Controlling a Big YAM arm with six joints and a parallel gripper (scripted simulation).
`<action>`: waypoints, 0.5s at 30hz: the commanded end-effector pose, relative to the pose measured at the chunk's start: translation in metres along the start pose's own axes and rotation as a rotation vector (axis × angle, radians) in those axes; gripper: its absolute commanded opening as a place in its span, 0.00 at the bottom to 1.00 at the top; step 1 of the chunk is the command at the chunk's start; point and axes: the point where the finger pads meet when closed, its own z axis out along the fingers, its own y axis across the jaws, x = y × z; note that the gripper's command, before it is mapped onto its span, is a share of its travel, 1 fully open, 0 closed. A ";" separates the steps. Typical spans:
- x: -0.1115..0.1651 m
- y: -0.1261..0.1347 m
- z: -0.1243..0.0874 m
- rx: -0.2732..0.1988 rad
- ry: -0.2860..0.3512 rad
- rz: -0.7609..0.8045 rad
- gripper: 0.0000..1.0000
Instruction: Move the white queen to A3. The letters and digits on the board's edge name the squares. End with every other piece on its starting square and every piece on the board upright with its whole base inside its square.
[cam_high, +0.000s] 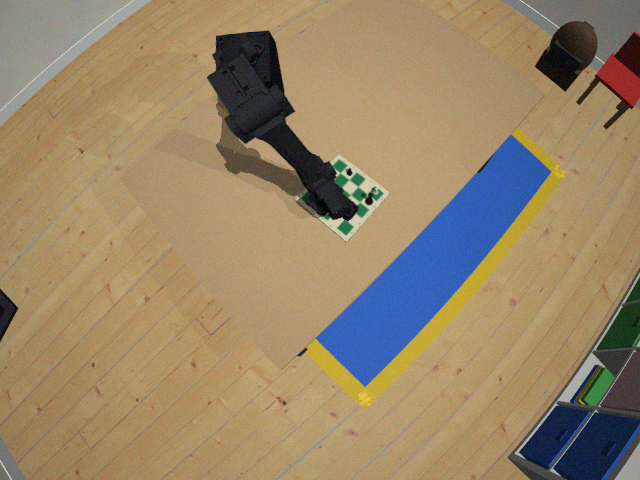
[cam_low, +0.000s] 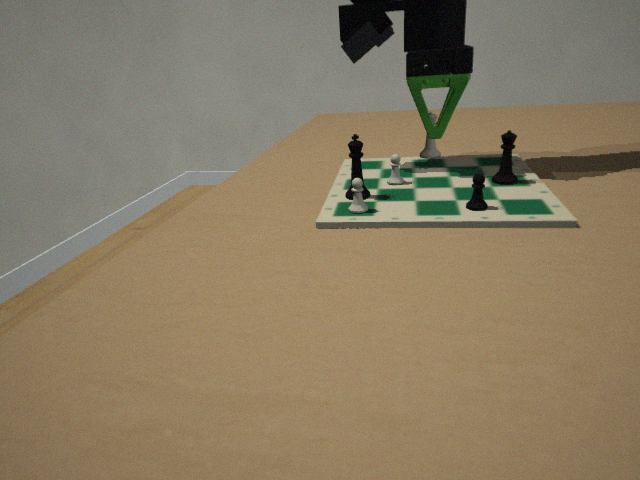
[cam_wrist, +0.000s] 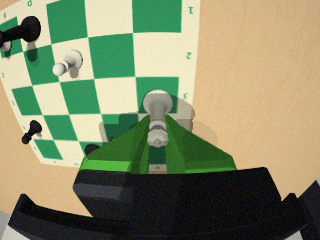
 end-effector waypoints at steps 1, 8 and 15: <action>-0.005 -0.005 0.008 0.006 -0.015 -0.004 0.00; -0.011 -0.006 0.001 0.010 -0.030 -0.005 0.00; -0.010 -0.006 0.002 0.008 -0.027 -0.002 0.00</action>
